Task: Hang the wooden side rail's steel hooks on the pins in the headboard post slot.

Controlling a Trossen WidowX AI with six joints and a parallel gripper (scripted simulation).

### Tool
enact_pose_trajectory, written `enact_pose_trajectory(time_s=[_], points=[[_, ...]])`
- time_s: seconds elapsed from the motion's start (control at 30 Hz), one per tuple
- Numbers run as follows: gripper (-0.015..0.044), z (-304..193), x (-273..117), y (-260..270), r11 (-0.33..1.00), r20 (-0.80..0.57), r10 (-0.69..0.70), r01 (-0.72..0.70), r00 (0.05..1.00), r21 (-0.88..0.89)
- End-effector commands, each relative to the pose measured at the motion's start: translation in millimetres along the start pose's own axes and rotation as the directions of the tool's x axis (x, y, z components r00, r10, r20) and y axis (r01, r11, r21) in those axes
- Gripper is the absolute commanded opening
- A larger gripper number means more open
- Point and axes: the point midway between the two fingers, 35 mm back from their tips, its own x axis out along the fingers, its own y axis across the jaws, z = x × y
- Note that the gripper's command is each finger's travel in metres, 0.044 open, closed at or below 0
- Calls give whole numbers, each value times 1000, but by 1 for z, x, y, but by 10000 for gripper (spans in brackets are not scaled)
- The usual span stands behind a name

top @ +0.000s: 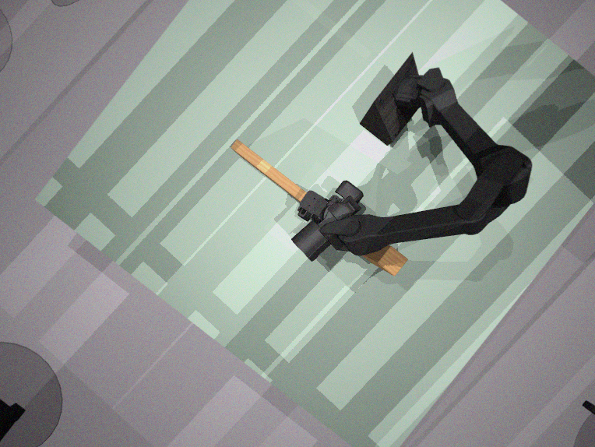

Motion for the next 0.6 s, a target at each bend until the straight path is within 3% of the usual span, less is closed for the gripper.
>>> enact_pose_trajectory(time_s=[0.0,0.57], points=[[0,-2,-6,3,1000,2,16,-16,1000,-5],[0,-4,-5,1,1000,2,16,-16,1000,-5]])
